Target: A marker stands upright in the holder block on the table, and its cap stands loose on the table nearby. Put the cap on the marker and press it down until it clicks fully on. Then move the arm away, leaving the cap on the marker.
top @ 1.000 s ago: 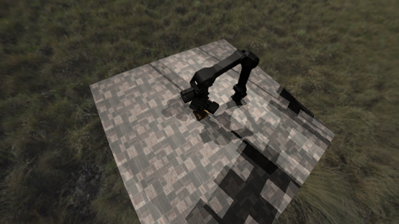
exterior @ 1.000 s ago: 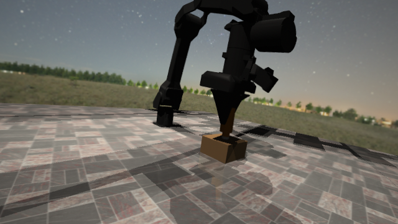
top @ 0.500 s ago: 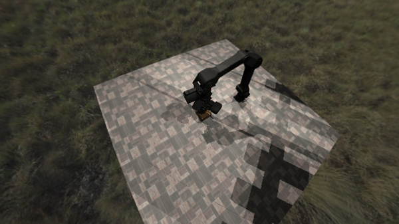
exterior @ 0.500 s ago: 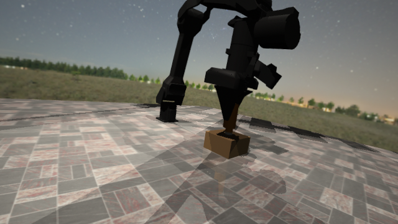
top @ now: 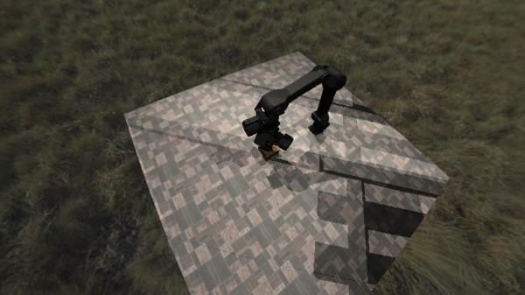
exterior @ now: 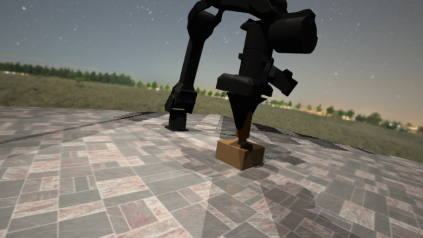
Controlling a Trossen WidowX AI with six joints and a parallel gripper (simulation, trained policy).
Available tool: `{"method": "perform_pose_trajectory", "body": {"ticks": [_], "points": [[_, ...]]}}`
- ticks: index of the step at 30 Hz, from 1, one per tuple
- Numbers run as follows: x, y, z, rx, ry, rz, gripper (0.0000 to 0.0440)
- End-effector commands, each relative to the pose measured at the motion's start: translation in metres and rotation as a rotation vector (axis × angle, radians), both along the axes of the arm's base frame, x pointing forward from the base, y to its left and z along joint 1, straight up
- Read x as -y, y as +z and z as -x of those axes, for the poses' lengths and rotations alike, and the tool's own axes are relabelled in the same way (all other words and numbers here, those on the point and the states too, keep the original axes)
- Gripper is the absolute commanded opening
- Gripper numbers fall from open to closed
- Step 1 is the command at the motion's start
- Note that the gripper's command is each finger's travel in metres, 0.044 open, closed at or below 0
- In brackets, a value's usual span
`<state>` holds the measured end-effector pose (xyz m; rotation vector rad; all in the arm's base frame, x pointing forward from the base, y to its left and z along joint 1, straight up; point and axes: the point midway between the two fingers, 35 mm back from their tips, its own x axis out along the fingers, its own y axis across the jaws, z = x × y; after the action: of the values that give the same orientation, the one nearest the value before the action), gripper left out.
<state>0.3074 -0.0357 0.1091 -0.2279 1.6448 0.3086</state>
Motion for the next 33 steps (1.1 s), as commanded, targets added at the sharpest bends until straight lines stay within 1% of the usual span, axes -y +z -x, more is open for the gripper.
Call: {"method": "perform_pose_trajectory", "body": {"ticks": [1, 17, 19, 20, 26, 30, 33], "points": [[0.002, -0.016, 0.010, -0.064, 0.010, 0.009, 0.0120], [0.003, -0.018, 0.011, -0.062, 0.031, 0.011, 0.0145], [0.002, -0.017, 0.015, -0.069, 0.035, 0.005, 0.0169], [0.001, -0.015, 0.017, -0.070, 0.037, 0.002, 0.0190], [-0.001, -0.009, 0.022, -0.057, 0.051, 0.001, 0.0348], [-0.001, -0.006, 0.023, -0.031, 0.059, 0.005, 0.0440], [-0.001, 0.000, 0.020, 0.003, 0.060, 0.009, 0.0440]]}}
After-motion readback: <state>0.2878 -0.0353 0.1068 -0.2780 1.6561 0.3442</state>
